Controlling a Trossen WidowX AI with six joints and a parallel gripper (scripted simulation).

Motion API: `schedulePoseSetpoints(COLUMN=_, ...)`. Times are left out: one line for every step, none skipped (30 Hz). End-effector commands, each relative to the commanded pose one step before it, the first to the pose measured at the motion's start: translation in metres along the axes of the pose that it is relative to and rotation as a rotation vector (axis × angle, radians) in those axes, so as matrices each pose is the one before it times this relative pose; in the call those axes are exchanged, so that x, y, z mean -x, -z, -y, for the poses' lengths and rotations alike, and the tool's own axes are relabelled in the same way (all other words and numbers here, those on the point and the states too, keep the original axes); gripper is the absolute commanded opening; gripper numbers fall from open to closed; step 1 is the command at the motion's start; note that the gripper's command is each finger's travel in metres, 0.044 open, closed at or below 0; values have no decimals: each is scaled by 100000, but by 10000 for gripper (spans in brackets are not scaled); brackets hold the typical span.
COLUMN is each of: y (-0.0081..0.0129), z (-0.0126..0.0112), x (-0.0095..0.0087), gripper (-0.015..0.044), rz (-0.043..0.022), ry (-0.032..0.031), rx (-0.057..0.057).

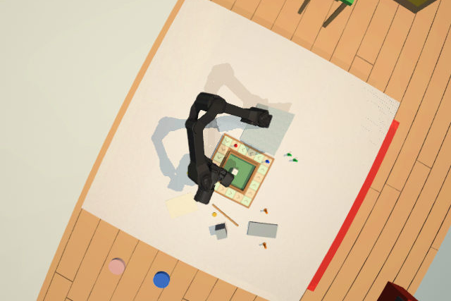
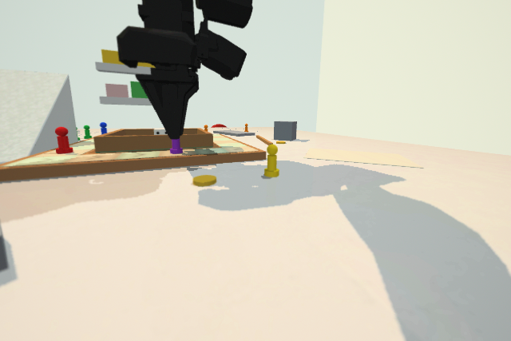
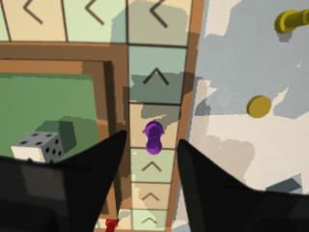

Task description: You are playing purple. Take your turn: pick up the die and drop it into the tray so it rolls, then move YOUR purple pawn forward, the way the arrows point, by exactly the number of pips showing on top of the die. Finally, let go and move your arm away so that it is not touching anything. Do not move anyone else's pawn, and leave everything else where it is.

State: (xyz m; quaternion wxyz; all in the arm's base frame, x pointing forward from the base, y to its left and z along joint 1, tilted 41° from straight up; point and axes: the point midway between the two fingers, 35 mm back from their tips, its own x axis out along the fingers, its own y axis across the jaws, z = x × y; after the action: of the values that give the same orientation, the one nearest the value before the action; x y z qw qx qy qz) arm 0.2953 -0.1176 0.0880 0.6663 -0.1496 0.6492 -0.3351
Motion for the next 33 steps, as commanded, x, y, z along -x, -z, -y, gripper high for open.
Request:
schedulePoseSetpoints(y=104, z=71, x=-755, gripper=200, rz=-348, ry=651, rx=638)
schedulePoseSetpoints(y=9, z=8, x=-163, gripper=200, rz=2, ry=18, rx=-1)
schedulePoseSetpoints(y=10, z=8, x=-162, gripper=200, rz=2, ry=19, rx=-1)
schedulePoseSetpoints(y=9, z=7, x=-132, gripper=200, rz=2, ry=17, rx=-1)
schedulePoseSetpoints(y=6, z=4, x=-79, gripper=200, rz=1, ry=10, rx=0)
schedulePoseSetpoints(y=2, z=1, x=-26, gripper=200, rz=0, ry=3, rx=0)
schedulePoseSetpoints(y=0, z=0, x=0, gripper=174, rz=0, ry=0, rx=0)
schedulePoseSetpoints(y=0, z=0, x=0, gripper=147, rz=0, ry=0, rx=0)
schedulePoseSetpoints(y=0, z=0, x=0, gripper=121, rz=0, ry=0, rx=0)
schedulePoseSetpoints(y=0, z=0, x=0, gripper=95, rz=0, ry=0, rx=0)
schedulePoseSetpoints(y=0, z=0, x=0, gripper=69, rz=0, ry=0, rx=0)
schedulePoseSetpoints(y=0, z=0, x=0, gripper=62, rz=0, ry=0, rx=0)
schedulePoseSetpoints(y=0, z=0, x=0, gripper=55, rz=0, ry=0, rx=0)
schedulePoseSetpoints(y=0, z=0, x=0, gripper=49, rz=0, ry=0, rx=0)
schedulePoseSetpoints(y=0, z=0, x=0, gripper=42, rz=0, ry=0, rx=0)
schedulePoseSetpoints(y=0, z=0, x=0, gripper=35, rz=0, ry=0, rx=0)
schedulePoseSetpoints(y=0, z=0, x=0, gripper=29, rz=0, ry=0, rx=0)
schedulePoseSetpoints(y=0, z=0, x=0, gripper=22, rz=0, ry=0, rx=0)
schedulePoseSetpoints(y=0, z=0, x=0, gripper=15, rz=0, ry=0, rx=0)
schedulePoseSetpoints(y=0, z=0, x=0, gripper=9, rz=0, ry=0, rx=0)
schedulePoseSetpoints(y=0, z=0, x=0, gripper=2, rz=0, ry=0, rx=0)
schedulePoseSetpoints(y=0, z=0, x=0, gripper=0, rz=0, ry=0, rx=0)
schedulePoseSetpoints(y=-20, z=-11, x=83, gripper=0, rz=1, ry=-25, rx=1)
schedulePoseSetpoints(y=-58, z=-32, x=249, gripper=0, rz=3, ry=-74, rx=4)
schedulePoseSetpoints(y=-91, z=-53, x=416, gripper=0, rz=3, ry=-118, rx=6)
schedulePoseSetpoints(y=-102, z=-62, x=510, gripper=0, rz=0, ry=-134, rx=8)
schedulePoseSetpoints(y=-92, z=-59, x=513, gripper=0, rz=-3, ry=-123, rx=9)
schedulePoseSetpoints(y=-81, z=-57, x=517, gripper=0, rz=-5, ry=-113, rx=9)
schedulePoseSetpoints(y=-71, z=-54, x=520, gripper=0, rz=-8, ry=-102, rx=9)
schedulePoseSetpoints(y=-60, z=-51, x=522, gripper=0, rz=-10, ry=-91, rx=10)
schedulePoseSetpoints(y=-50, z=-47, x=525, gripper=0, rz=-12, ry=-80, rx=10)
schedulePoseSetpoints(y=-40, z=-44, x=527, gripper=0, rz=-14, ry=-69, rx=10)
schedulePoseSetpoints(y=-29, z=-40, x=529, gripper=0, rz=-16, ry=-57, rx=10)
